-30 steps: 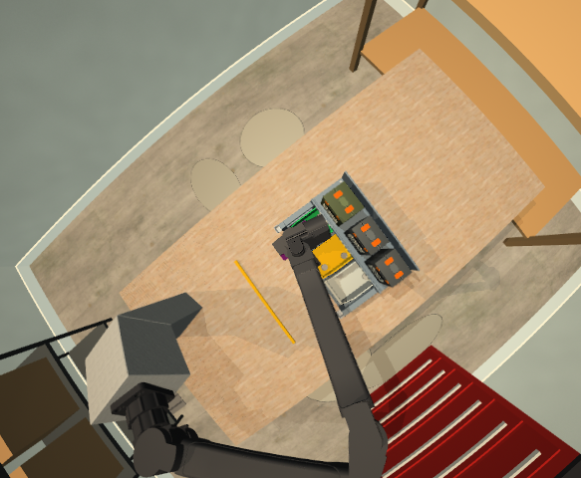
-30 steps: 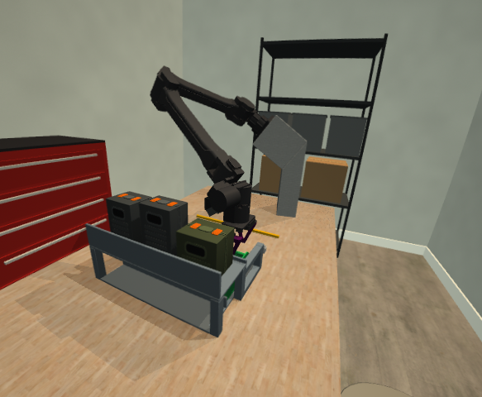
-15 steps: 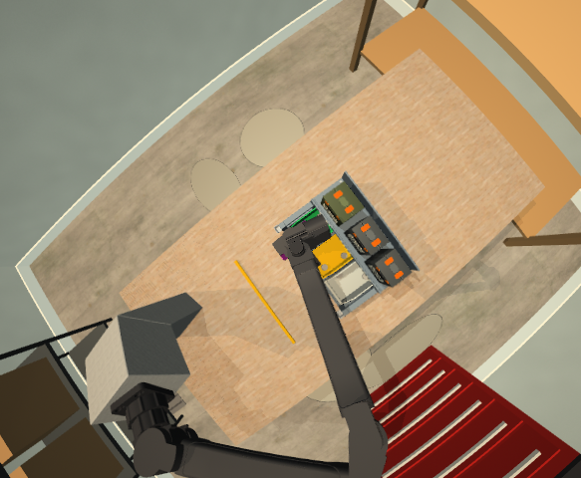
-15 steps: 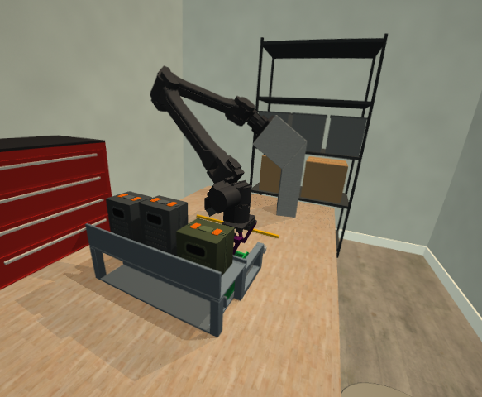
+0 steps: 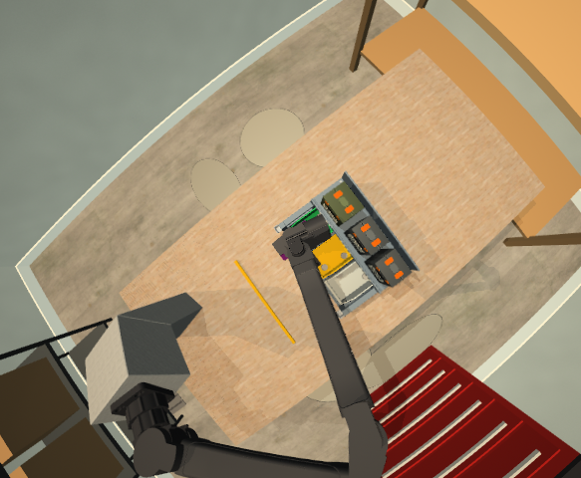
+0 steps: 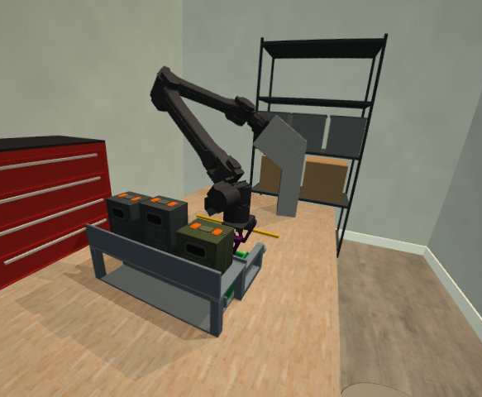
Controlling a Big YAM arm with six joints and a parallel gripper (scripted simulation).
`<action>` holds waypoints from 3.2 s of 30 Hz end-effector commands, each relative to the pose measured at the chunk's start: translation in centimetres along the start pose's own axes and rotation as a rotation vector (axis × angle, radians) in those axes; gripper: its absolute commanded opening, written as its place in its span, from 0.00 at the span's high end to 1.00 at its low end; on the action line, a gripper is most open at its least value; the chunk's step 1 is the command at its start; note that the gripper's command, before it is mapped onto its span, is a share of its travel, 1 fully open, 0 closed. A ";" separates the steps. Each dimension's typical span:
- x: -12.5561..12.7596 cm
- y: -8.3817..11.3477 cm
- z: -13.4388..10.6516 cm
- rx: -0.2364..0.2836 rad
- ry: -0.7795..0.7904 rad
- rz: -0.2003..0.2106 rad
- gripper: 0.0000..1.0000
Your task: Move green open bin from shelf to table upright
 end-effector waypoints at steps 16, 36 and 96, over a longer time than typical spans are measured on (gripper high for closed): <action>-0.2 -1.5 0.0 -0.001 -0.001 -0.008 0.10; -0.3 -2.7 0.0 -0.001 -0.001 -0.009 0.10; -0.1 -3.1 -0.3 0.001 0.005 -0.002 0.10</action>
Point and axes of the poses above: the point where the finger pads meet when closed, its own y axis back along the fingers, its own x axis across the jaws, z = x × y, the point moved 6 cm from there along y, back along the fingers, and after that the axes turned 5 degrees about y, right-handed, at the moved point
